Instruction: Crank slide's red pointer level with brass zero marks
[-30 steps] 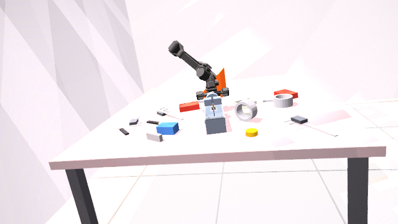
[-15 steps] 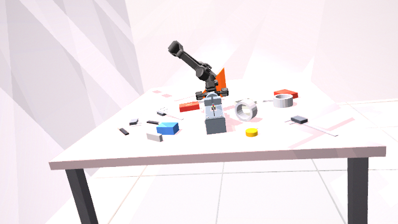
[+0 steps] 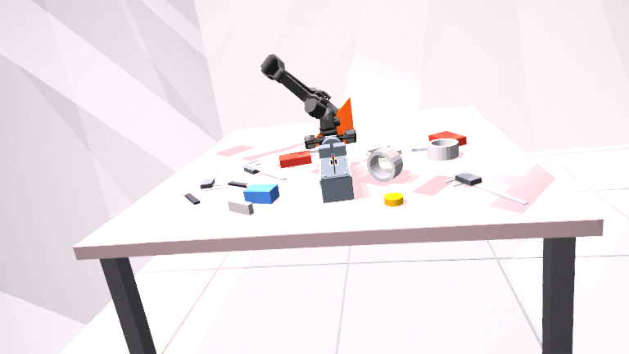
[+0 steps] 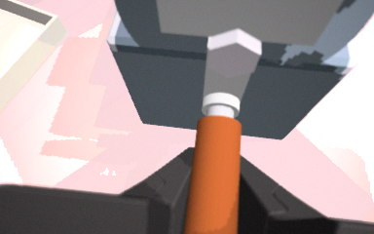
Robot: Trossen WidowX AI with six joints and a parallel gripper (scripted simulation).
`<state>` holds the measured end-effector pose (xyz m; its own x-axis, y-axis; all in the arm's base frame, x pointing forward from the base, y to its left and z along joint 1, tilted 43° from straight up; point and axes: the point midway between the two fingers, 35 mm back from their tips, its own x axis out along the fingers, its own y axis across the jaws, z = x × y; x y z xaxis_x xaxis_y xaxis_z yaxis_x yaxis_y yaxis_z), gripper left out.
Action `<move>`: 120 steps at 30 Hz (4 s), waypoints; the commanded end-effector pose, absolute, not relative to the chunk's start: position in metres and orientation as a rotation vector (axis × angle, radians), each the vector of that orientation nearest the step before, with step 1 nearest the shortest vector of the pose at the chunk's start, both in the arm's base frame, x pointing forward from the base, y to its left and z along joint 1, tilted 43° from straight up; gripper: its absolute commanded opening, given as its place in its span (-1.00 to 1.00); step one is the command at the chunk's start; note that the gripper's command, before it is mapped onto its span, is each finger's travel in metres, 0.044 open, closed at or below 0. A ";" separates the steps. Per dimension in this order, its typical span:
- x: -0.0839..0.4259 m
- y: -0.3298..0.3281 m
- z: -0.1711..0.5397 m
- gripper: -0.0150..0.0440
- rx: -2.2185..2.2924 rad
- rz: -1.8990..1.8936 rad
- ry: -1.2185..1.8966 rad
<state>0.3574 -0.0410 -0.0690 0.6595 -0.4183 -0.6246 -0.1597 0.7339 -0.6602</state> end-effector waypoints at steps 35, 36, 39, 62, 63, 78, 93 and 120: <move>0.360 -0.052 -0.051 -0.49 -0.752 -0.192 0.851; 0.360 -0.052 -0.051 -0.49 -0.752 -0.192 0.851; 0.360 -0.052 -0.048 -0.49 -0.752 -0.192 0.850; 0.362 -0.039 -0.023 -0.49 -0.752 -0.192 0.850; 0.362 -0.038 -0.022 -0.49 -0.752 -0.192 0.850; 0.362 -0.017 -0.017 -0.49 -0.750 -0.192 0.850; 0.360 -0.001 -0.022 -0.49 -0.749 -0.191 0.850; 0.359 0.006 -0.031 -0.49 -0.749 -0.191 0.850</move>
